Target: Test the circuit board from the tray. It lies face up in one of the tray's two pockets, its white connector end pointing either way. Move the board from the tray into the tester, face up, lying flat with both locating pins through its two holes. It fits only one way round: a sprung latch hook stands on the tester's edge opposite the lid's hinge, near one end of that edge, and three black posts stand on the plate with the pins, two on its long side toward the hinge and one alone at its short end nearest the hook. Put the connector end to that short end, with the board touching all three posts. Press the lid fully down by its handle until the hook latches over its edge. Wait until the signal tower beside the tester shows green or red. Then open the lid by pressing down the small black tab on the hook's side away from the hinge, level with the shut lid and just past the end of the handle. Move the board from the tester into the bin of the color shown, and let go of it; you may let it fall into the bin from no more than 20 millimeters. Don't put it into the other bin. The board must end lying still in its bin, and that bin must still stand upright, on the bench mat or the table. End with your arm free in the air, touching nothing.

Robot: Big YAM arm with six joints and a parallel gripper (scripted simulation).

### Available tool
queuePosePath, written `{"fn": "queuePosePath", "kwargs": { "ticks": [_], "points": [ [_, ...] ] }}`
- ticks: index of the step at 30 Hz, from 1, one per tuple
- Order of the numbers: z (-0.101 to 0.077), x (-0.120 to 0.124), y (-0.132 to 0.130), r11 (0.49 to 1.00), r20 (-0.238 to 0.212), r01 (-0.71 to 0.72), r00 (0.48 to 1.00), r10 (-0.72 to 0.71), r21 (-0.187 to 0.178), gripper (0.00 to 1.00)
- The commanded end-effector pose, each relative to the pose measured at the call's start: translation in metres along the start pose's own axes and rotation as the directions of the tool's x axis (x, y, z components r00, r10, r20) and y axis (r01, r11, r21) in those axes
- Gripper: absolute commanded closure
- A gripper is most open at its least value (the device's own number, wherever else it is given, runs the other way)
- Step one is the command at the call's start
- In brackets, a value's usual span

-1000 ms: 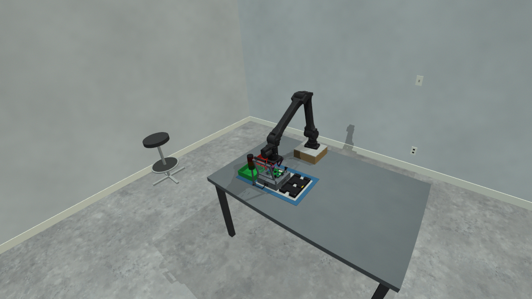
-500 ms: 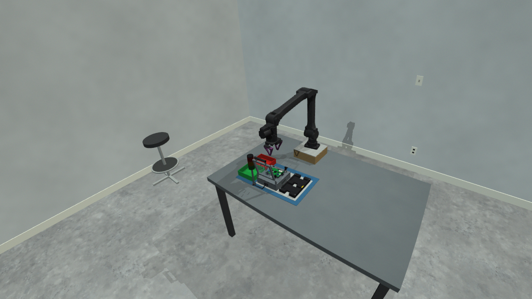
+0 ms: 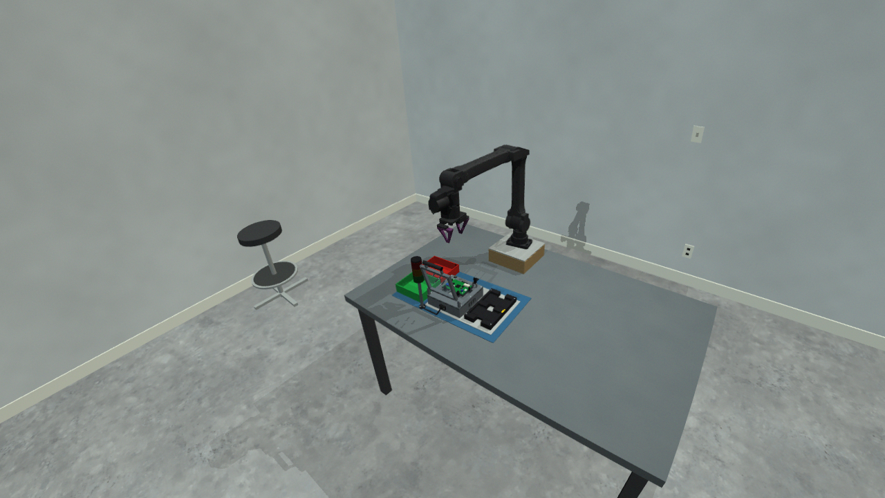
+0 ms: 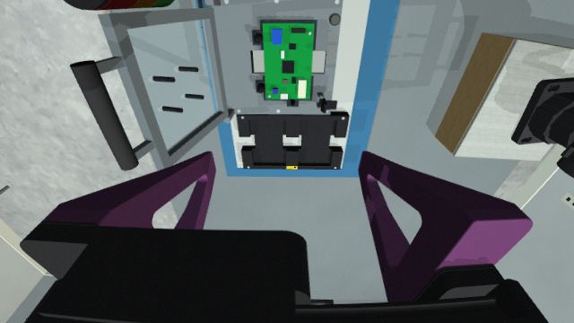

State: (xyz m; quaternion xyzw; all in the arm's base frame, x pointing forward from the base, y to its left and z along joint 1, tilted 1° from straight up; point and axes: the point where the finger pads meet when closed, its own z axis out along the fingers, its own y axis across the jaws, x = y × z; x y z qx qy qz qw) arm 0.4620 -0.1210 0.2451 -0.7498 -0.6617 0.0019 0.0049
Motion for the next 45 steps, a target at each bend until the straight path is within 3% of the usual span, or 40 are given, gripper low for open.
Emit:
{"fn": "queuePosePath", "kwargs": {
  "ticks": [1,3,4,5,6,42,45],
  "points": [
    [-0.038,0.006,0.010,0.998,0.010,0.012,1.000,-0.011,-0.067,0.08],
    [-0.039,0.006,0.010,0.998,0.010,0.012,1.000,-0.011,-0.065,0.08],
    [-0.024,0.007,0.001,1.000,0.005,0.011,1.000,-0.011,-0.028,0.08],
    [-0.022,0.007,0.000,1.000,0.004,0.011,1.000,-0.011,-0.023,0.08],
    [-0.021,0.007,0.001,1.000,0.004,0.011,1.000,-0.011,-0.020,0.52],
    [-0.021,0.007,0.004,0.999,0.005,0.011,1.000,-0.011,-0.031,0.52],
    [-0.029,0.005,0.018,0.999,0.008,0.010,1.000,-0.010,-0.051,0.52]
  ]
}}
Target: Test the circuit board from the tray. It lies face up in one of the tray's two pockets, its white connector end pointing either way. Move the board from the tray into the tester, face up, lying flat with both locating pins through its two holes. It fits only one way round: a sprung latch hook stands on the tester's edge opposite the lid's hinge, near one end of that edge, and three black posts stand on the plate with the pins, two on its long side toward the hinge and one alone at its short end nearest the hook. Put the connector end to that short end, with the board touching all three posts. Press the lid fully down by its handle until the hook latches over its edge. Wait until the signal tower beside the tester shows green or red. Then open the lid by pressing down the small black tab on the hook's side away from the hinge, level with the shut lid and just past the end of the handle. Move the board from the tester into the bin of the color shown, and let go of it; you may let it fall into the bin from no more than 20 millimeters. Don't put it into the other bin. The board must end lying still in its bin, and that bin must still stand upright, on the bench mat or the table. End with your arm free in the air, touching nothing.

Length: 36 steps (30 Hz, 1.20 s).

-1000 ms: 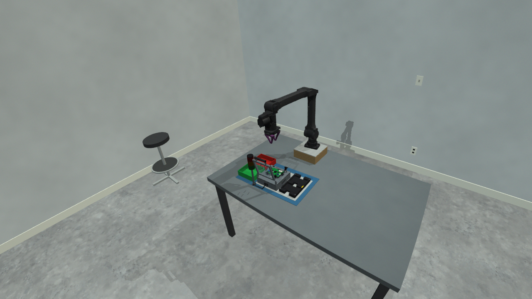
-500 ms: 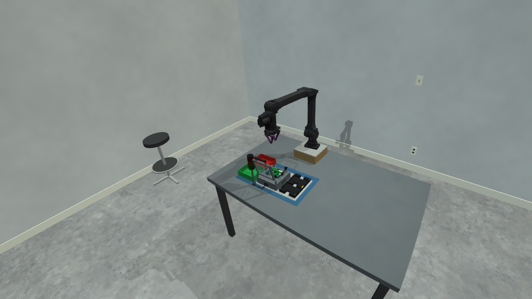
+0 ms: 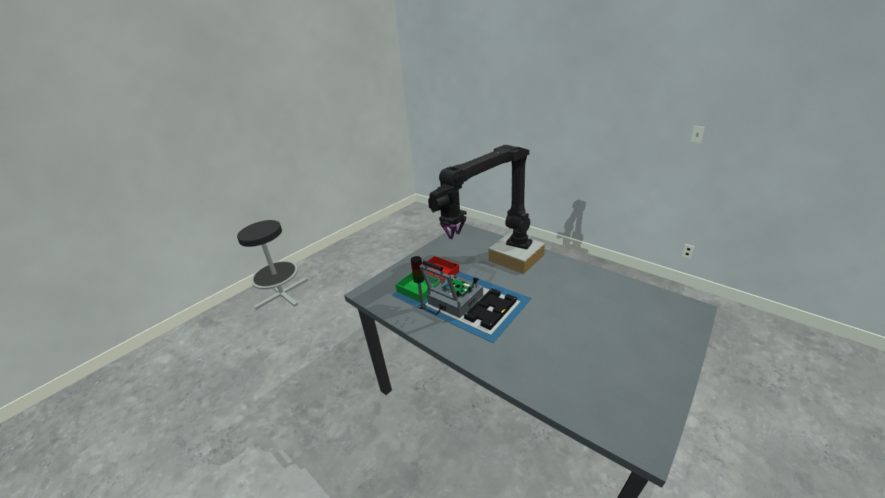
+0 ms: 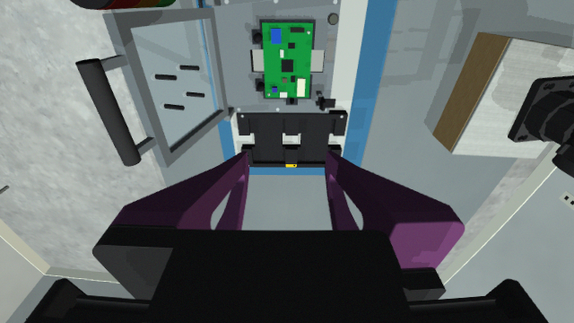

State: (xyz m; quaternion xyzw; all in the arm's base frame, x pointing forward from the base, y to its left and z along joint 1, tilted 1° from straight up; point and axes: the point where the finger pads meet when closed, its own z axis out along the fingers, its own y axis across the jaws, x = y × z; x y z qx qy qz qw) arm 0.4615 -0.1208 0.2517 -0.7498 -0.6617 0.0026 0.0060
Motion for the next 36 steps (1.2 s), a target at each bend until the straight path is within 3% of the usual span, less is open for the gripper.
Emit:
{"fn": "queuePosePath", "kwargs": {
  "ticks": [1,6,12,14,23,26,36],
  "points": [
    [-0.022,0.005,0.019,0.999,0.008,0.008,1.000,-0.008,-0.050,0.52],
    [-0.021,0.005,0.038,0.999,0.007,0.004,1.000,-0.003,-0.046,0.52],
    [-0.021,0.005,0.079,0.999,0.006,0.004,1.000,-0.003,-0.047,0.52],
    [-0.021,0.005,0.079,0.999,0.006,0.004,1.000,-0.003,-0.047,0.52],
    [-0.020,0.004,0.134,0.999,0.006,0.004,1.000,-0.003,-0.046,0.52],
    [-0.019,0.004,0.148,0.998,0.007,0.004,1.000,-0.003,-0.060,0.52],
    [-0.019,0.004,0.160,0.997,0.008,0.005,1.000,-0.005,-0.075,0.52]
  ]
}}
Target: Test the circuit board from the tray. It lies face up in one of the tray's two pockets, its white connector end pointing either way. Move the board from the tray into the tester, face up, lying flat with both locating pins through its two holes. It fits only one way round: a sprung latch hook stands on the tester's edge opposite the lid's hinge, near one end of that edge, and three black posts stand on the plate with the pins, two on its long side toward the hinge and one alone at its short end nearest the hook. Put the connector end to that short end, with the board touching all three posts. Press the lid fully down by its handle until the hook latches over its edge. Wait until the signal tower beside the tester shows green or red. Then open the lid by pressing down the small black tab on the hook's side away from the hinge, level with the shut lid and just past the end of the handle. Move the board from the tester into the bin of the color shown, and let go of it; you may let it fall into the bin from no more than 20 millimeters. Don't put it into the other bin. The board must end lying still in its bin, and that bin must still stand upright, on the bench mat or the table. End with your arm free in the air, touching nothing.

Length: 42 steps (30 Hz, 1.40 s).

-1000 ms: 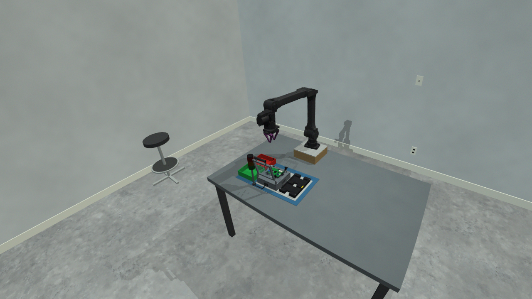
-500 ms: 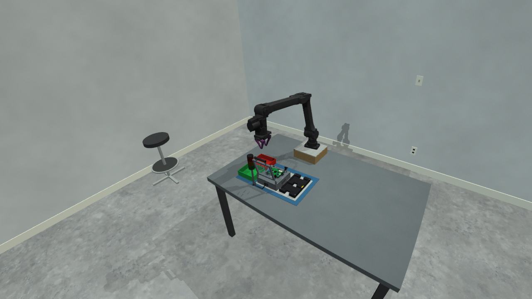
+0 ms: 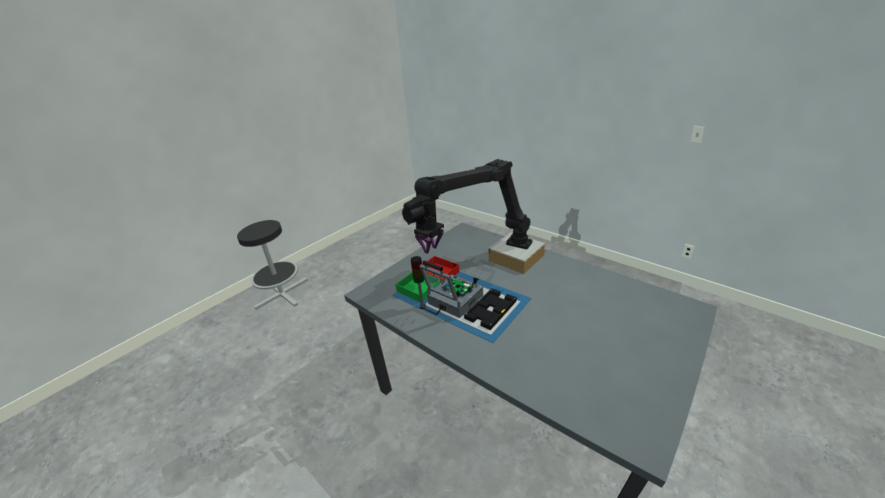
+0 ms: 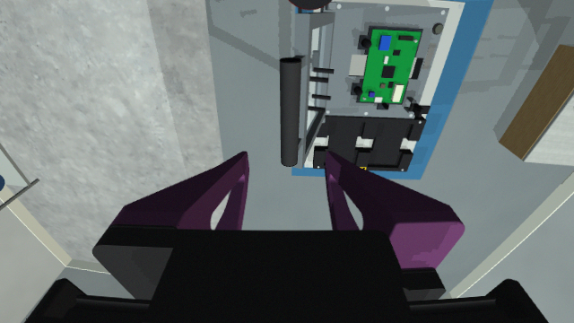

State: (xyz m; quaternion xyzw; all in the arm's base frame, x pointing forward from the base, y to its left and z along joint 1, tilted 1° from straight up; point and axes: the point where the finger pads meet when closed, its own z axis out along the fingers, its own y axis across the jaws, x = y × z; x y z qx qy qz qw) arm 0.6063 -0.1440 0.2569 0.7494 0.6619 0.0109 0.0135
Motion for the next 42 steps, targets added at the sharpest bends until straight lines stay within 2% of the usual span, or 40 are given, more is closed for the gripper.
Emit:
{"fn": "queuePosePath", "kwargs": {
  "ticks": [1,3,6,10,12,14,25,26,30,42],
  "points": [
    [-0.011,0.009,0.014,1.000,0.003,0.004,1.000,-0.004,-0.028,0.52],
    [-0.009,0.009,0.013,1.000,0.002,0.004,1.000,-0.004,-0.023,0.52],
    [0.015,0.010,0.002,0.999,-0.004,0.004,1.000,-0.004,0.039,0.52],
    [0.024,0.010,-0.001,0.998,-0.006,0.004,1.000,-0.004,0.058,0.52],
    [0.024,0.010,-0.001,0.998,-0.006,0.004,1.000,-0.004,0.058,0.52],
    [0.027,0.010,0.005,0.999,-0.004,0.004,1.000,-0.004,0.037,0.52],
    [0.040,0.010,0.004,0.999,-0.004,0.004,1.000,-0.004,0.037,0.52],
    [0.035,0.009,0.007,1.000,-0.002,0.004,1.000,-0.004,0.024,0.52],
    [0.037,0.010,0.004,0.999,-0.003,0.004,1.000,-0.004,0.036,0.52],
    [0.037,0.010,0.004,0.999,-0.003,0.004,1.000,-0.004,0.036,0.52]
  ]
}}
